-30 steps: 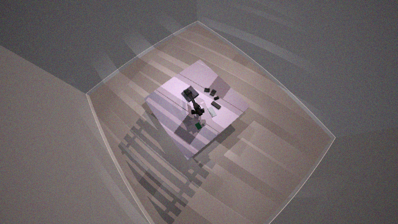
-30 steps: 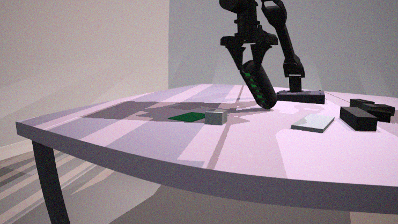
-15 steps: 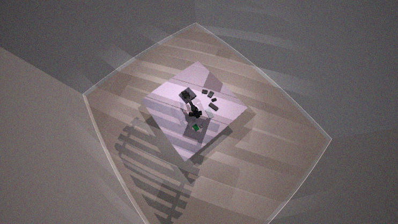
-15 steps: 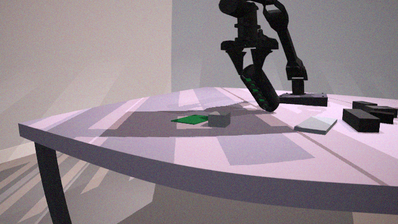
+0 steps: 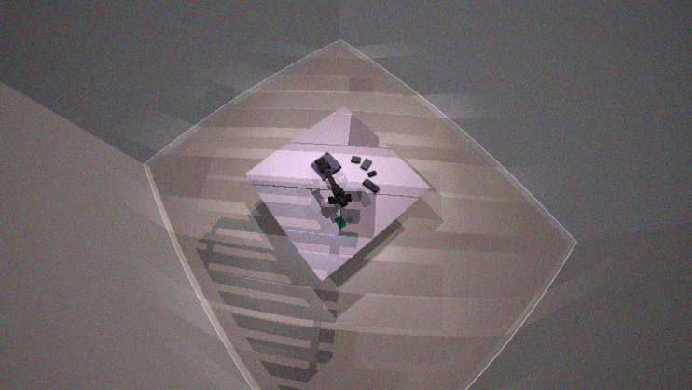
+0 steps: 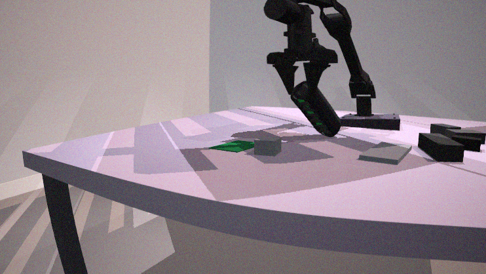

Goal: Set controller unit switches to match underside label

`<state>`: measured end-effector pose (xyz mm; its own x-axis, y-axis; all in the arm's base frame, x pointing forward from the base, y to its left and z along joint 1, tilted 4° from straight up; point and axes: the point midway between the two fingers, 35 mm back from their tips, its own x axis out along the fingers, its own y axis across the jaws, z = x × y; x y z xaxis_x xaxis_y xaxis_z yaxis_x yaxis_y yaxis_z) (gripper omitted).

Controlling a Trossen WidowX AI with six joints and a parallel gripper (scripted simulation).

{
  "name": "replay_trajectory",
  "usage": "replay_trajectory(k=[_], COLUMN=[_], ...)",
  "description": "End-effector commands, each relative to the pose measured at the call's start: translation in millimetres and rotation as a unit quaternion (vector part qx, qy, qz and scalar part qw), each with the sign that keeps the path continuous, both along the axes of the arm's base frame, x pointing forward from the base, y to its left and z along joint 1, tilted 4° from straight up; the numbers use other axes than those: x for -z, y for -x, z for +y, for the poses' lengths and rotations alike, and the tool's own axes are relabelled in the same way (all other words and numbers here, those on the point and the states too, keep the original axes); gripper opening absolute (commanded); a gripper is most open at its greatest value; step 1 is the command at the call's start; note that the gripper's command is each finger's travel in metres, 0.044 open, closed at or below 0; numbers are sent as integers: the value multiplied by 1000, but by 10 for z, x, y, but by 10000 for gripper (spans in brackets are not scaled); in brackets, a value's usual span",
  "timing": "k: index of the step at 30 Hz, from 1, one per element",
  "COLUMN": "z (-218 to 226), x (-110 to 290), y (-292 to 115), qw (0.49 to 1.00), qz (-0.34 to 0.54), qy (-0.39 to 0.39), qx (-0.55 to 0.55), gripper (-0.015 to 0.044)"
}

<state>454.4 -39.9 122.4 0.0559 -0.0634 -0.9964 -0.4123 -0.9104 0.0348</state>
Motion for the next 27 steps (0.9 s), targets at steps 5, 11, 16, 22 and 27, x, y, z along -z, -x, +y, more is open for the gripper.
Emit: replay_trajectory(k=[5, 11, 16, 22, 27], z=[-30, -45, -57, -71, -82], x=[134, 168, 198, 234, 265], y=[-40, -69, -92, -119, -141], qw=[1000, 1000, 1000, 1000, 1000], qz=[13, 12, 12, 12, 12], qy=[1, 2, 2, 2, 2], qx=[-2, -2, -2, -2, -2], gripper=[336, 337, 338, 338, 338])
